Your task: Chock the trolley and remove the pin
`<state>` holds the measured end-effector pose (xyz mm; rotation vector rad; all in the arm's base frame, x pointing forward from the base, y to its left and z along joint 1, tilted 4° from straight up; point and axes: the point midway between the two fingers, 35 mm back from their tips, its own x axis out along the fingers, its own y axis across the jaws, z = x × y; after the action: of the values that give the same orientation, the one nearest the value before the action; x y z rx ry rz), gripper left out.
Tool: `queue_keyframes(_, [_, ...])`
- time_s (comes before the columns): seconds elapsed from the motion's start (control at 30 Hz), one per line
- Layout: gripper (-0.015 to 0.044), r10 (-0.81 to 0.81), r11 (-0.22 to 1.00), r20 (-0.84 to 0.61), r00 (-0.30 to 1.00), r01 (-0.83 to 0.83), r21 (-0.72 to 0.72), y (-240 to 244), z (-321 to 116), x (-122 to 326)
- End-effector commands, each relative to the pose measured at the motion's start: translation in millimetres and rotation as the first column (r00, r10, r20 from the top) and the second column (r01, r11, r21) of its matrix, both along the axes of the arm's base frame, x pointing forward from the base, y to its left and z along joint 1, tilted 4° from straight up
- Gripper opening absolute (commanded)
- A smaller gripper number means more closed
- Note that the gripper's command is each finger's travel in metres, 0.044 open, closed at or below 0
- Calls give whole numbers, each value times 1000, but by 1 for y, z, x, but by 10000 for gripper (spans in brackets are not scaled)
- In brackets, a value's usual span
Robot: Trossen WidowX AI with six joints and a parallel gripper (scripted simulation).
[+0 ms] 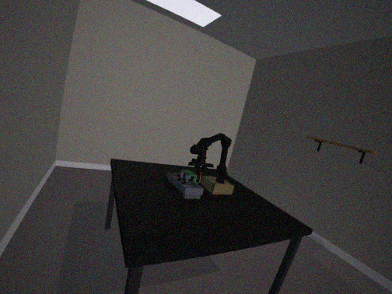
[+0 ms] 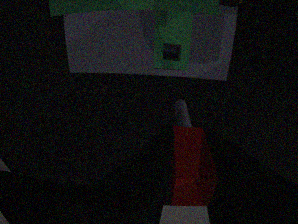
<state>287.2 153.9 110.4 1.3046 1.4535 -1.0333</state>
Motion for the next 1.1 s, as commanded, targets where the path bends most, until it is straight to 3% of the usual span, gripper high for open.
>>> queue_keyframes(0.0, [0,0,1000,3,1000,0,5,0,1,-12])
queue_keyframes(0.6, [0,0,1000,-2,1000,0,5,-3,2,-76])
queue_keyframes(1.07, [0,0,1000,-2,1000,0,1,-39,-4,-70])
